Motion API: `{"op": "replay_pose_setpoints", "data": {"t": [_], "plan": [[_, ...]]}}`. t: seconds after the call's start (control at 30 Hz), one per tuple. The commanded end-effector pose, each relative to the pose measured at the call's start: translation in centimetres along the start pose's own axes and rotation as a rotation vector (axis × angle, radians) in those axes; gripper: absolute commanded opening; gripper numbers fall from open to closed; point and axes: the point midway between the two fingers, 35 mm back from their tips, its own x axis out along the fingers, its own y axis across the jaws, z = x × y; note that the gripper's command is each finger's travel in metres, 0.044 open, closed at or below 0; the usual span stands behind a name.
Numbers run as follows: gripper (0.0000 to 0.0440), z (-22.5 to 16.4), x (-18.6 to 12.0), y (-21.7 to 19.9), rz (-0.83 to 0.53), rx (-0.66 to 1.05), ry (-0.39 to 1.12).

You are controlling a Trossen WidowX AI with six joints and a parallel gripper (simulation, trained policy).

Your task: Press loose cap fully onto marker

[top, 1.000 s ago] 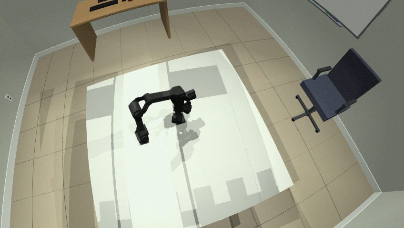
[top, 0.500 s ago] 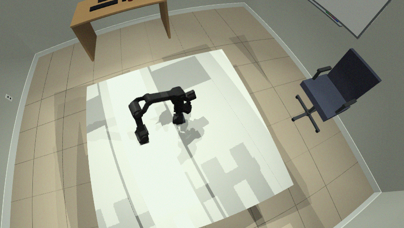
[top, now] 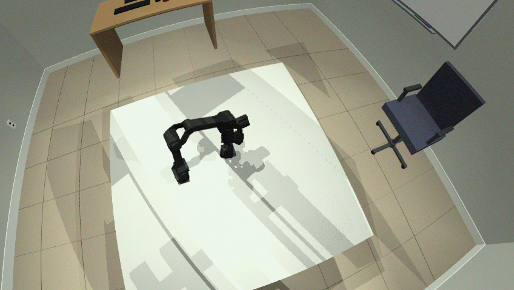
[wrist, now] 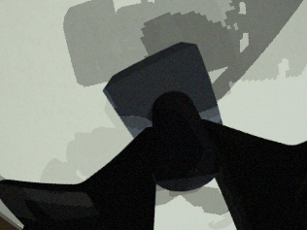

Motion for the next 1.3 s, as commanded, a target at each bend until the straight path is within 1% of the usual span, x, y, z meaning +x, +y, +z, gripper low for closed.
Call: {"op": "replay_pose_setpoints", "data": {"t": [0.0,0.23,0.37,0.43,0.63,0.73,0.9,1.0,1.27], "plan": [[0.0124,0.4,1.5,-1.1,-0.049,0.008,0.011],[0.0138,0.6,1.6,-1.2,-0.048,-0.014,0.003],[0.018,-0.2,1.6,-1.4,-0.048,-0.022,0.026],[0.0218,-0.5,1.6,-1.5,-0.045,-0.026,0.031],[0.0372,-0.9,1.4,-1.4,-0.031,-0.039,0.019],[0.044,-0.7,1.0,-1.3,-0.016,-0.046,-0.005],[0.044,-0.4,-0.2,-1.0,0.007,-0.047,-0.051],[0.044,-0.2,-1.5,-0.9,0.018,-0.049,-0.074],[0.044,-0.3,-3.7,-1.0,0.037,-0.061,-0.112]]}}
